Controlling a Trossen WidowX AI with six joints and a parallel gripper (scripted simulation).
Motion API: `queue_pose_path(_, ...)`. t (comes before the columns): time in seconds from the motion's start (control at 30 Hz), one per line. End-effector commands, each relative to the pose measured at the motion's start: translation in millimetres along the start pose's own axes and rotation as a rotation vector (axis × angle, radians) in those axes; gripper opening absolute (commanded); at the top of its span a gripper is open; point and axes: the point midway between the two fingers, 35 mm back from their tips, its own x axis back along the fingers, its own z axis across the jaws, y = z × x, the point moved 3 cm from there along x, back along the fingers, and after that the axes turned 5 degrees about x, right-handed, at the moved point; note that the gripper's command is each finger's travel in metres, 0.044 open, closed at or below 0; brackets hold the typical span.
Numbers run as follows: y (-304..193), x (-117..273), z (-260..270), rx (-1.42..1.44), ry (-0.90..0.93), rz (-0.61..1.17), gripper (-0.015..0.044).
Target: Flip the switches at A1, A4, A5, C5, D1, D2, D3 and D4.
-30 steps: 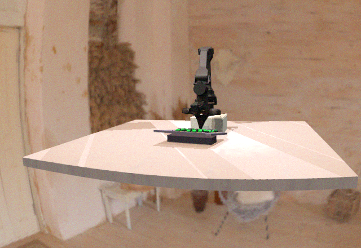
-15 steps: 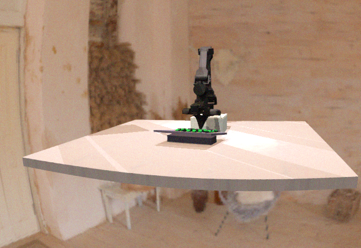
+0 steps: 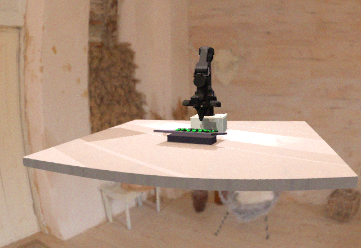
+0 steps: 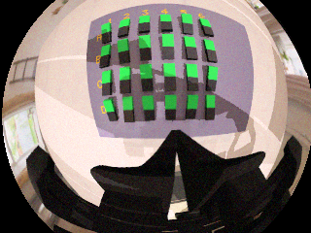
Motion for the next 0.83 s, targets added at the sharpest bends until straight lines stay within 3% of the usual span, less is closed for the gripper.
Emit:
queue_pose_path(0.0, 2.0, 22.3, 0.7, -0.003, 0.008, -0.008, 0.0000)
queue_pose_path(0.17, 9.9, 23.9, 1.6, -0.003, 0.008, -0.008, 0.0000)
queue_pose_path(0.37, 70.5, 30.6, 8.1, -0.003, 0.009, -0.013, 0.0000)
queue_pose_path(0.8, 72.5, 30.6, 8.3, -0.003, 0.009, -0.013, 0.0000)
